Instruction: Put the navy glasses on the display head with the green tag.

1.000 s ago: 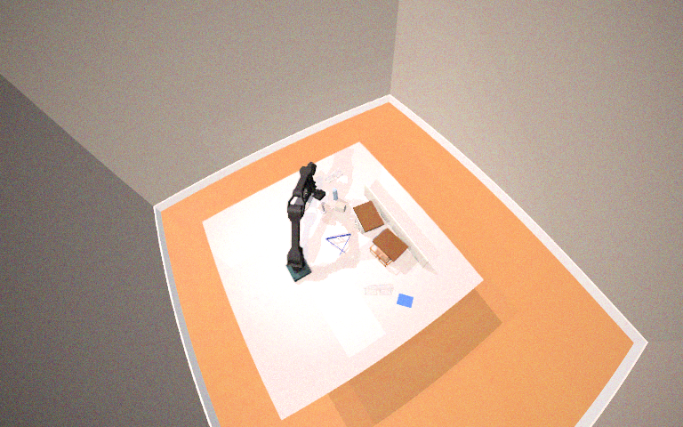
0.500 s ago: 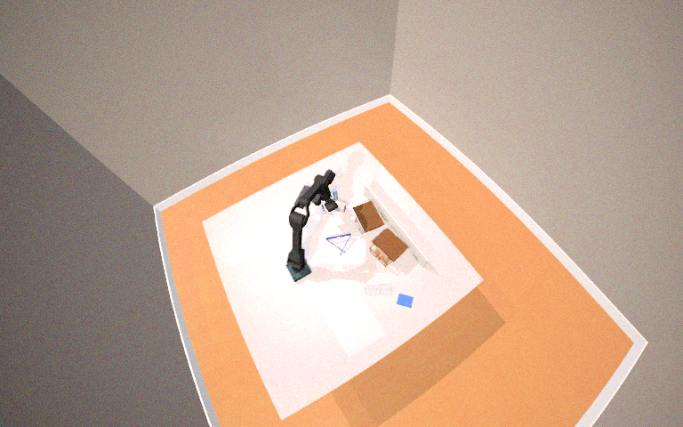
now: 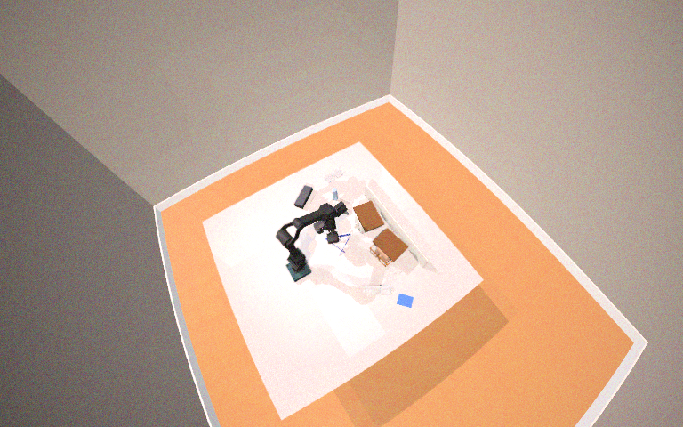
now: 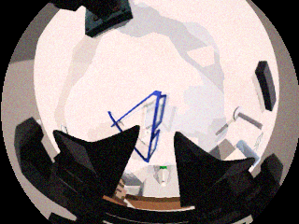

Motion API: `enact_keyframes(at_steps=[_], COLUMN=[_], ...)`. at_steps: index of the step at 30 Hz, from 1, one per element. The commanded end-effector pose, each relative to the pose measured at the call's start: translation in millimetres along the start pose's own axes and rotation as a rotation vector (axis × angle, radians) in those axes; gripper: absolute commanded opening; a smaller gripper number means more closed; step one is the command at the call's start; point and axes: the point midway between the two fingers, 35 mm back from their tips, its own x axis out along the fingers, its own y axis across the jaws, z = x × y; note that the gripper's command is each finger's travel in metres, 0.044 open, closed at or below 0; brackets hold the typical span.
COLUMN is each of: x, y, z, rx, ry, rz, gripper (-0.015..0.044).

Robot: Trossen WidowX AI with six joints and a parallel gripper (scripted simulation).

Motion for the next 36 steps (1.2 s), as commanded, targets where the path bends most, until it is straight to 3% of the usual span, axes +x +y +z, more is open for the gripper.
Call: enact_keyframes(at_steps=[1, 3, 36], x=[2, 2, 42], y=[6, 6, 2], z=[3, 3, 1], rx=[0.0, 0.0, 0.0], ry=[0.003, 0.003, 0.003], rz=[0.002, 0.002, 0.002], gripper=[0.0174, 0.0121, 0.012])
